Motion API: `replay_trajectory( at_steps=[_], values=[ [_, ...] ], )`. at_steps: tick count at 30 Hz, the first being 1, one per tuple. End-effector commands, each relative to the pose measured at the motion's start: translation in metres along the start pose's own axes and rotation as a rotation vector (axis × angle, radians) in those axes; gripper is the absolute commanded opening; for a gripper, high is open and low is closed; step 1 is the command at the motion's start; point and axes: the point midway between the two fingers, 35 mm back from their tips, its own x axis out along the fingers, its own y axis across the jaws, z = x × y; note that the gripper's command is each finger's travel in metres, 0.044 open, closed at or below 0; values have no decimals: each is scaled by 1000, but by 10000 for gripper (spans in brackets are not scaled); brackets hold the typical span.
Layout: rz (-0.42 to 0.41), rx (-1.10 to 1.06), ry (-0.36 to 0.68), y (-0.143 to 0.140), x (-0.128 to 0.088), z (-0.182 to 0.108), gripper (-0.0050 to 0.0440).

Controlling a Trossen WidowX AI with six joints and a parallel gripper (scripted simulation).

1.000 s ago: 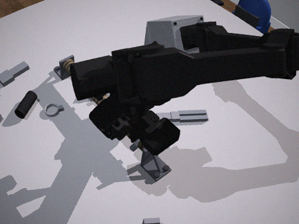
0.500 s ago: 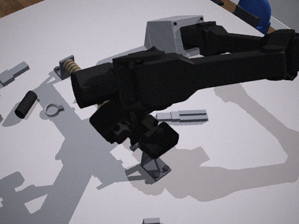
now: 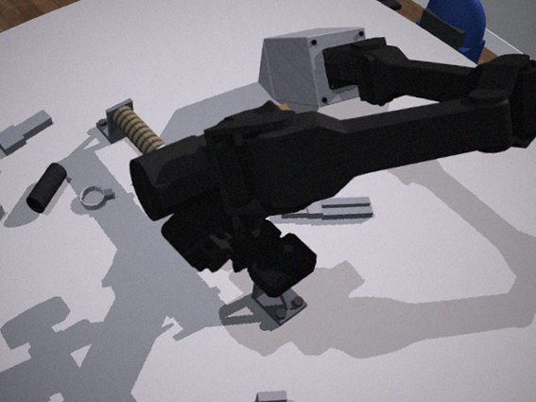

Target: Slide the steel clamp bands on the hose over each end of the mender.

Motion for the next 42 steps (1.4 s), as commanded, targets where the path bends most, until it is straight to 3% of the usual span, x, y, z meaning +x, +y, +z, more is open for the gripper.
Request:
replay_trajectory(
  at_steps=[1, 9, 23, 42],
  values=[
    [-2, -1, -4, 0, 3, 0, 90],
    [1, -1, -5, 1, 14, -1, 90],
    [3, 0, -2, 1, 12, 0, 0],
    [3, 0, -1, -17, 13, 0, 0]
  ],
)
